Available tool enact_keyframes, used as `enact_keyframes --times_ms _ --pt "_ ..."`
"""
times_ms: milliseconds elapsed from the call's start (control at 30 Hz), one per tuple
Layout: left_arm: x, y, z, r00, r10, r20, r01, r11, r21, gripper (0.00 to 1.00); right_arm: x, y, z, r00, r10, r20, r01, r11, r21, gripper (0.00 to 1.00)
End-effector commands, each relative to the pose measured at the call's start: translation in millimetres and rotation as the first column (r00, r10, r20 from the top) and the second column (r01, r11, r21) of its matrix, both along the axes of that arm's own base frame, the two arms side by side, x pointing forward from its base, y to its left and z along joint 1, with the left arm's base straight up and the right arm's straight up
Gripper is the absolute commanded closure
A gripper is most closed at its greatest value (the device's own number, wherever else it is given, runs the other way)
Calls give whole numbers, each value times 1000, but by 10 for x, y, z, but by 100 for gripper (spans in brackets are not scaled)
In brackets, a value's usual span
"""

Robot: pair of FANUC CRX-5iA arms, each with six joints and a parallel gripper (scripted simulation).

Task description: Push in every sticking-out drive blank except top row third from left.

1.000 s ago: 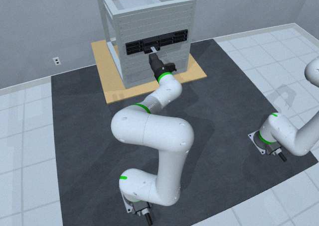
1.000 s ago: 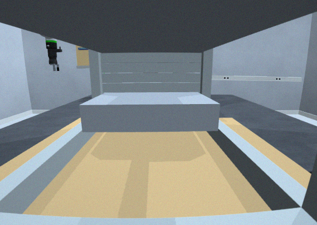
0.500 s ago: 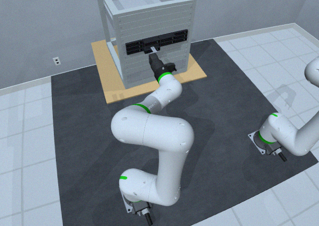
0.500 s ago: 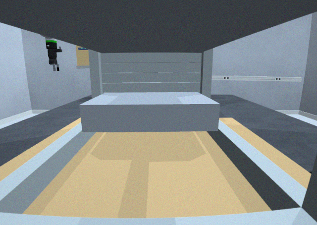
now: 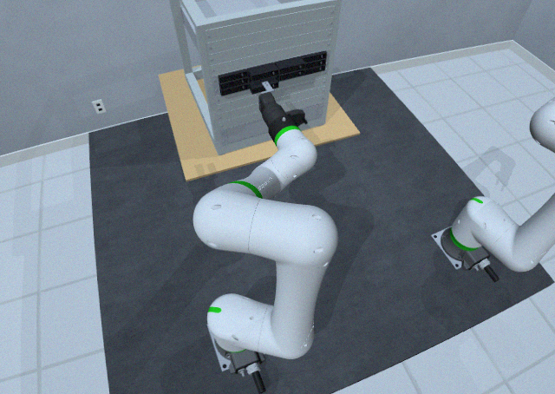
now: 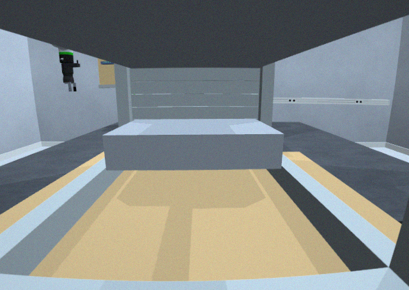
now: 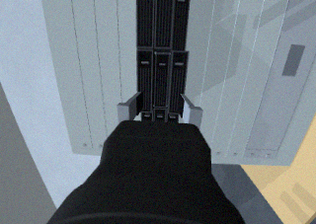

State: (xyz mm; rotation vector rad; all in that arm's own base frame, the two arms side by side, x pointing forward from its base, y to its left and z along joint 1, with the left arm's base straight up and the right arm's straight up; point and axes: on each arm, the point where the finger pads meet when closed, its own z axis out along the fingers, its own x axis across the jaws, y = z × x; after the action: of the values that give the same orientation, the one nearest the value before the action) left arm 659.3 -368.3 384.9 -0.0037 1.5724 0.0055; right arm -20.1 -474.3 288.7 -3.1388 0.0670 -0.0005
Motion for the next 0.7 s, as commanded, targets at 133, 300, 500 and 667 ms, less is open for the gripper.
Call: enact_keyframes --times_ms 133,300,500,667 --pt "0 1 13 1000 0 2 0 1000 -1 0 -2 -3 9 1000 0 0 0 1000 -2 0" --pt "0 1 13 1000 0 2 0 1000 -1 100 -2 -3 9 1000 0 0 0 1000 -2 0" --pt "0 1 13 1000 0 2 0 1000 -1 100 -2 -3 9 1000 0 0 0 1000 -2 0" --pt "0 1 13 1000 0 2 0 1000 -1 100 -2 -3 9 1000 0 0 0 1000 -2 0"
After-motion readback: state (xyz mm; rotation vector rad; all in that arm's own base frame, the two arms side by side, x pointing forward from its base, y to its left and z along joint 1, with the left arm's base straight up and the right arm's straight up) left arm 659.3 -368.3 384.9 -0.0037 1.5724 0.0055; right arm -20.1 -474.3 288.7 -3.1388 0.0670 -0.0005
